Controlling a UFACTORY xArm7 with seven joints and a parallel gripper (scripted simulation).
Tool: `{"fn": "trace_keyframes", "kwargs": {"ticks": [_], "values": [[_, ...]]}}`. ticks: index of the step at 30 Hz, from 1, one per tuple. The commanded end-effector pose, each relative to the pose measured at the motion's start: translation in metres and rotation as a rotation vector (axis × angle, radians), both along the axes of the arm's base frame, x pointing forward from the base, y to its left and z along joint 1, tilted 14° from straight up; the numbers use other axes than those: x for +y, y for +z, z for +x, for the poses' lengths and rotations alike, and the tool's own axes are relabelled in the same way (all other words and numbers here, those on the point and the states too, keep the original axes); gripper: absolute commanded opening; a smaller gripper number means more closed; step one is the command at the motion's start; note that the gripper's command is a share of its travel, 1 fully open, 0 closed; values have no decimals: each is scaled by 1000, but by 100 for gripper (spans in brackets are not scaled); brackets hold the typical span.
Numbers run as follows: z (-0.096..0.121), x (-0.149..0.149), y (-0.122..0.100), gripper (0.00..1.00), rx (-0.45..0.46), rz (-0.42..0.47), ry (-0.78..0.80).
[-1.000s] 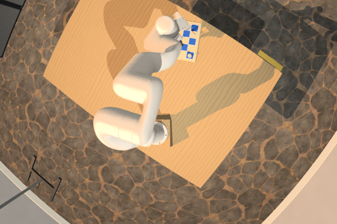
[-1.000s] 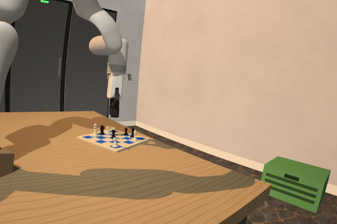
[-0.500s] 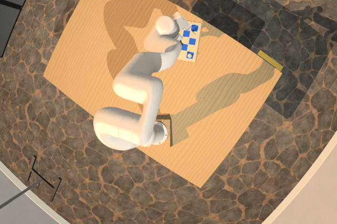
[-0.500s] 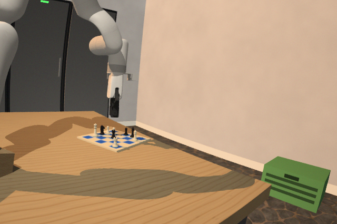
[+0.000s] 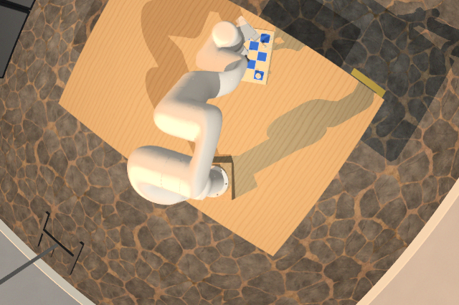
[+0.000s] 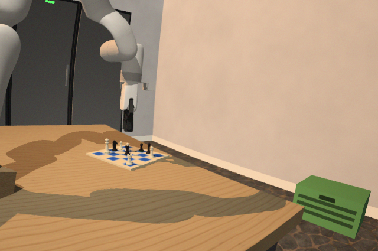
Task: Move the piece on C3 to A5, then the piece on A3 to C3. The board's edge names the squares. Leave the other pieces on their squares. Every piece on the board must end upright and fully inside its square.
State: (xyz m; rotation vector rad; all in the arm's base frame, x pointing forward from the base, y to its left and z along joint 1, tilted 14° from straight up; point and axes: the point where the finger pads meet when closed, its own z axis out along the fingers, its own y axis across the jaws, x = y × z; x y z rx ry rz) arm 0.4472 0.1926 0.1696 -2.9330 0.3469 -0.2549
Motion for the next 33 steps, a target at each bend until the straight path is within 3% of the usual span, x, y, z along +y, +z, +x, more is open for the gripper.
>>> {"fn": "trace_keyframes", "kwargs": {"ticks": [1, 21, 33], "values": [[1, 0, 2, 39, -4, 2, 0], [3, 2, -8, 39, -4, 1, -1], [7, 5, -26, 39, -4, 1, -1]]}}
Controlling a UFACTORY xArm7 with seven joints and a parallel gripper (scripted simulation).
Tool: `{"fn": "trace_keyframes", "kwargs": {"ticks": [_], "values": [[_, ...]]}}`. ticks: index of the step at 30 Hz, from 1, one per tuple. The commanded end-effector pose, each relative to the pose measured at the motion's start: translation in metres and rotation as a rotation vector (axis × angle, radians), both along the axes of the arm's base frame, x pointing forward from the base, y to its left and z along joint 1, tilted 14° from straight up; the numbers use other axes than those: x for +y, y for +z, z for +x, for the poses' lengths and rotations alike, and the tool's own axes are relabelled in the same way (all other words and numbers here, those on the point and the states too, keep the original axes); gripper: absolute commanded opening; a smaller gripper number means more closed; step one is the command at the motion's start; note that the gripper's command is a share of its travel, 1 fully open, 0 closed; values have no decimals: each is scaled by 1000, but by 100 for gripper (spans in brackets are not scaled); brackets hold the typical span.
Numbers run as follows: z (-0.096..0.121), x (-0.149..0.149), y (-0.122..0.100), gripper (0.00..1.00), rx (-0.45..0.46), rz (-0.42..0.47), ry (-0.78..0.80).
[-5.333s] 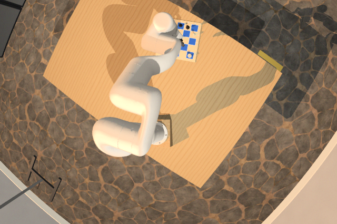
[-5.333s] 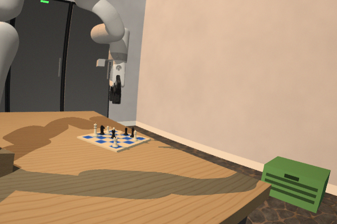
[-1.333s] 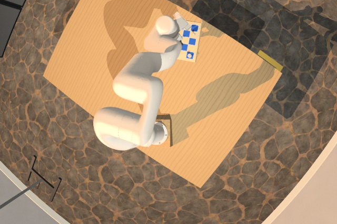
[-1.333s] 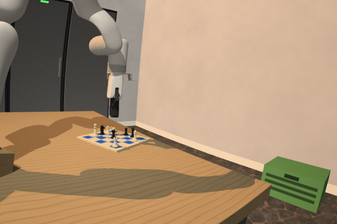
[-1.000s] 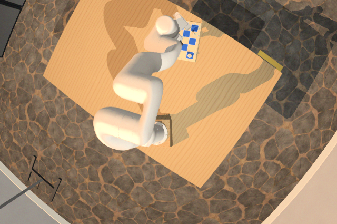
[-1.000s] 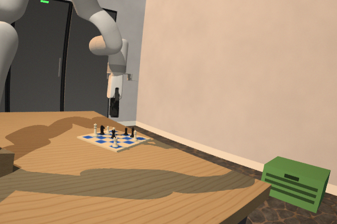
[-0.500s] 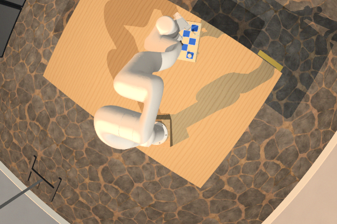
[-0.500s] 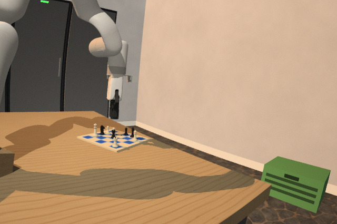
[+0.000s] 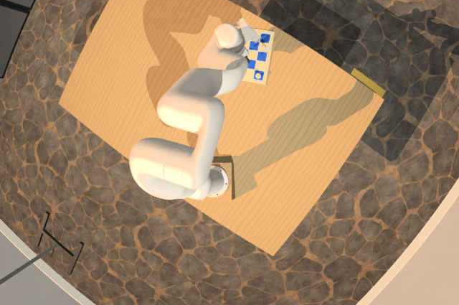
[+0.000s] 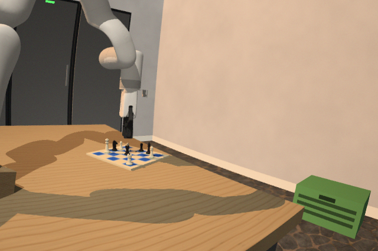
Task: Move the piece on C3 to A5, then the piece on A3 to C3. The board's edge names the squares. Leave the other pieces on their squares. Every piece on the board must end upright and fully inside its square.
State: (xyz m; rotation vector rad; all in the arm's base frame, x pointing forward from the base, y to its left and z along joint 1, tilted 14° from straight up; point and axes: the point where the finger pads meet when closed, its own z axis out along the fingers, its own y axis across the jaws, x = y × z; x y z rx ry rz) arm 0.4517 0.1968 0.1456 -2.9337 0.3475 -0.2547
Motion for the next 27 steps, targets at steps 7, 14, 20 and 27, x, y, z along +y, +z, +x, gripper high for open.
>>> {"fn": "trace_keyframes", "kwargs": {"ticks": [7, 14, 20, 27], "values": [[4, 2, -10, 39, -4, 2, 0], [5, 4, -18, 39, -4, 2, 0], [6, 5, -23, 39, -4, 2, 0], [7, 5, -24, 39, -4, 2, 0]]}}
